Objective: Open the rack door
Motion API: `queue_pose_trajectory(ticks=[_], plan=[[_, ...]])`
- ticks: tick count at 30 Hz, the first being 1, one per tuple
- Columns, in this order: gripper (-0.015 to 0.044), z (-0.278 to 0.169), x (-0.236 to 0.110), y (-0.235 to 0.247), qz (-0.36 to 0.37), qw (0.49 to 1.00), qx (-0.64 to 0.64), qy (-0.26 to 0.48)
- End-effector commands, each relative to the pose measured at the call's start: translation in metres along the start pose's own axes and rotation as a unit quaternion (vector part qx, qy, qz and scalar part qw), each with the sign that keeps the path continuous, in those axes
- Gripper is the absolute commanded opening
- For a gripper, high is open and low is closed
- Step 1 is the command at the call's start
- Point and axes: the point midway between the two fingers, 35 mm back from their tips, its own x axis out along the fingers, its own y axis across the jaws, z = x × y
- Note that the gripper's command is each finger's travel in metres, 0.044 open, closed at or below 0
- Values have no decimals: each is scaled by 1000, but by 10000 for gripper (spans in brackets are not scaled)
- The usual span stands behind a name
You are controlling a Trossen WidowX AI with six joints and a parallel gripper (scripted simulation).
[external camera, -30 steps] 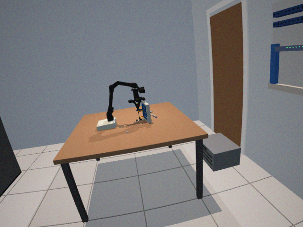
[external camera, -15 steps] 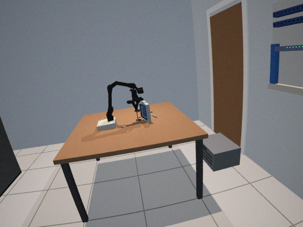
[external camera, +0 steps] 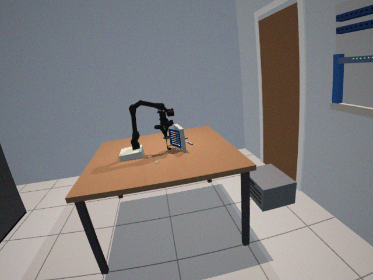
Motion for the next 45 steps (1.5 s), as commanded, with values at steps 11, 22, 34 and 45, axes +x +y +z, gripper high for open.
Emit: queue_pose_trajectory(ticks=[11, 22, 34, 45], plan=[[25, 9, 1, -28, -1, 994, -108, -5], [25, 18, 1, -49, -2, 983, -183, -5], [25, 33, 0, -70, -4, 965, -262, -6], [25, 48, 0, -87, -5, 943, -332, -6]])
